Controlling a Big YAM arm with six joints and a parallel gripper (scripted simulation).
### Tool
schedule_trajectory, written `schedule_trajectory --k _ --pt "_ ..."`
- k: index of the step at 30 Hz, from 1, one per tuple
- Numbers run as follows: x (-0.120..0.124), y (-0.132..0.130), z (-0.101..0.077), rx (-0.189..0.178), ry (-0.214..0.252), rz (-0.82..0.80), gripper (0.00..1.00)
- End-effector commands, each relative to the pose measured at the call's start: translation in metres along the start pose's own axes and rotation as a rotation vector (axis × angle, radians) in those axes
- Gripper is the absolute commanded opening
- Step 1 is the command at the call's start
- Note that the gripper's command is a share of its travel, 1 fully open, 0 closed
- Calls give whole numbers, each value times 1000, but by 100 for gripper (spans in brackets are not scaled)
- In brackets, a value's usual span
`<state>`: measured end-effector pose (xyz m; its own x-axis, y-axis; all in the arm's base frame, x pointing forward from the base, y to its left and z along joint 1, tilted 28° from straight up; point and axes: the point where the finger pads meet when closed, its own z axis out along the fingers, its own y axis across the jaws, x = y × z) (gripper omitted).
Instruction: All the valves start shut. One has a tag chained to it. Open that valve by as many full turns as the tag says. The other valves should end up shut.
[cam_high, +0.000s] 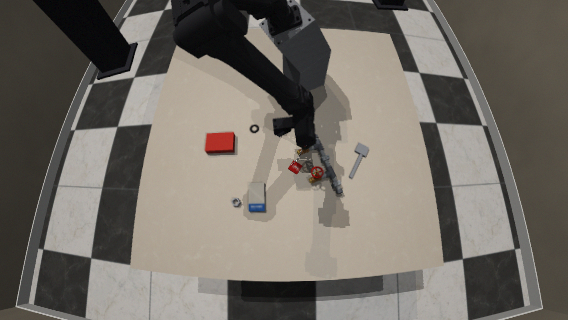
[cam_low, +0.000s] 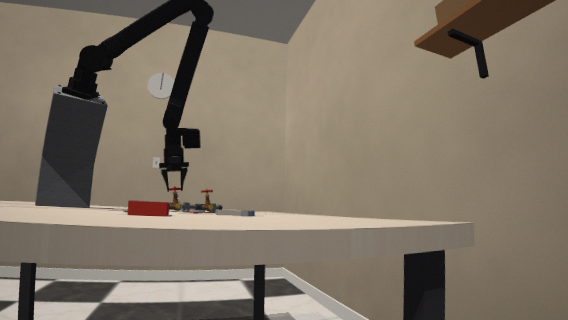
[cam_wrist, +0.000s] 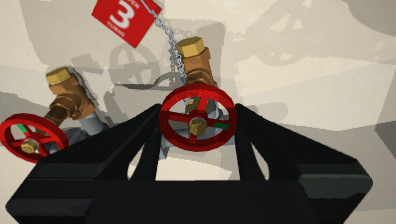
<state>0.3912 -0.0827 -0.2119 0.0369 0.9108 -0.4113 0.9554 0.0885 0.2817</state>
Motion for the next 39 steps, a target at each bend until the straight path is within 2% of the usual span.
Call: schedule_trajectory --k 1,24,36,39 --pt "2 1 1 5 -2 11 0" --pt "2 1 1 5 -2 8 0" --pt "2 1 1 5 -2 -127 0" --pt "2 1 1 5 -1 -206 0"
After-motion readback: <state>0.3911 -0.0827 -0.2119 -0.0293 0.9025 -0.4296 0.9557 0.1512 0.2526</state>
